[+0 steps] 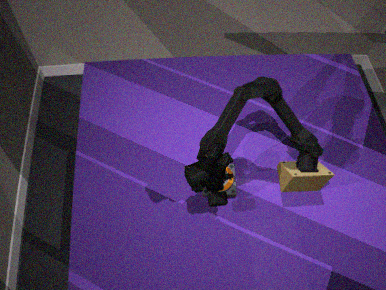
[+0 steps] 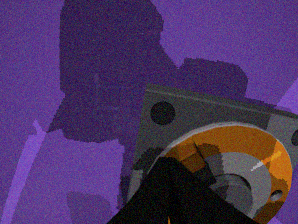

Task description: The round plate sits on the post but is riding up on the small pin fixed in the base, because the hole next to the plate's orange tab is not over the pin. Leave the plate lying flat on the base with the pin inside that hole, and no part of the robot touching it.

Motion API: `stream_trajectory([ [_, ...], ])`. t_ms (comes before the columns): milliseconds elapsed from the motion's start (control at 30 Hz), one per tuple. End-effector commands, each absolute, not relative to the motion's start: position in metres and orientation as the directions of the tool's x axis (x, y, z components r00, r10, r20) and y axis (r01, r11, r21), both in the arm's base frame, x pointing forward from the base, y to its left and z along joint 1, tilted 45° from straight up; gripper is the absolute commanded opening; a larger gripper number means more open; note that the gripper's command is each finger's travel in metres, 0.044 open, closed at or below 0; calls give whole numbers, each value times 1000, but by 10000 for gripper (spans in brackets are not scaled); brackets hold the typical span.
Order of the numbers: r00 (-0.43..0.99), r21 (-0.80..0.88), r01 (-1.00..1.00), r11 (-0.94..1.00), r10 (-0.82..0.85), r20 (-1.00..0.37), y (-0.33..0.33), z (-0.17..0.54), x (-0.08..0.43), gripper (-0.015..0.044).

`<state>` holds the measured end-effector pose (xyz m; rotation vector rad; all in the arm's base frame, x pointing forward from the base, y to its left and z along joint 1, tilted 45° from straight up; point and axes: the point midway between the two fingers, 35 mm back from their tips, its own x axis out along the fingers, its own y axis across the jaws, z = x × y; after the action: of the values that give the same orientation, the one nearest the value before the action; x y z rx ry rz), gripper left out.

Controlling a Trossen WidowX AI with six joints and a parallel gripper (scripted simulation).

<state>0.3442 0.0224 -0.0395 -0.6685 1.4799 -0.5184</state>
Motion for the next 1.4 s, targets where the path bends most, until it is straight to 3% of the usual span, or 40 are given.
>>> stream_trajectory([
  [0,53,-699,-65,712,-697,-715,17,-36,350,0],
  [1367,53,-699,-65,712,-697,-715,7,-25,361,0],
])
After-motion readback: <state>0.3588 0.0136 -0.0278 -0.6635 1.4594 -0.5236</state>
